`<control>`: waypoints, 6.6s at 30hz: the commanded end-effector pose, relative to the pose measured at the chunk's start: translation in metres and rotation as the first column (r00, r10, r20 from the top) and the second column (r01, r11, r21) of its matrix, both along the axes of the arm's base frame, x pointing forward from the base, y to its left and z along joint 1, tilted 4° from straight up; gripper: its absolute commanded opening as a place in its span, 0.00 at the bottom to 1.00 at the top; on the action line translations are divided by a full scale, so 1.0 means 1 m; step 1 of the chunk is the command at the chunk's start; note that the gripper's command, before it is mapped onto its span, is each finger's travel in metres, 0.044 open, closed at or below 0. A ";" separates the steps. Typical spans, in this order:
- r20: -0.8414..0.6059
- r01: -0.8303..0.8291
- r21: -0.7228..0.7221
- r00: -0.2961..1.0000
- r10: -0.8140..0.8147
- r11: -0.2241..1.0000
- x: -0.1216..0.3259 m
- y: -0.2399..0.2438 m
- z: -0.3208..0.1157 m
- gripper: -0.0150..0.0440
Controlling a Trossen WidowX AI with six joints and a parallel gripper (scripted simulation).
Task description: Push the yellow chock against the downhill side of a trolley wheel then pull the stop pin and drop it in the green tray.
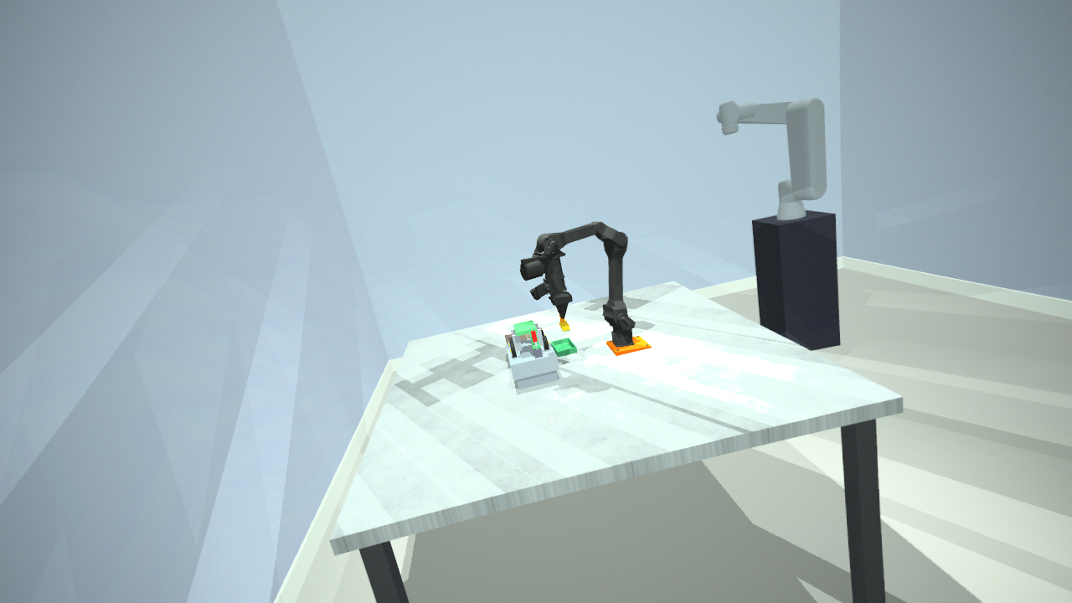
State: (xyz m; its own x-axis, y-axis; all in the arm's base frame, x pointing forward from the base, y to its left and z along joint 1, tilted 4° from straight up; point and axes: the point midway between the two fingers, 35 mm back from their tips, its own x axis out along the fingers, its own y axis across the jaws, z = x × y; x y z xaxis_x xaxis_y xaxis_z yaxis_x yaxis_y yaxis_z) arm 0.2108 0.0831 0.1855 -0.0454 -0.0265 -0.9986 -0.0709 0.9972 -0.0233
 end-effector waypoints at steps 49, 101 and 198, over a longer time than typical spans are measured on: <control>0.000 -0.001 -0.016 1.000 0.001 1.000 0.054 -0.200 -0.012 0.25; -0.005 0.004 0.087 1.000 -0.003 0.996 0.081 -0.203 -0.083 0.25; 0.002 0.556 0.115 0.828 -0.560 0.823 0.110 -0.111 -0.003 0.58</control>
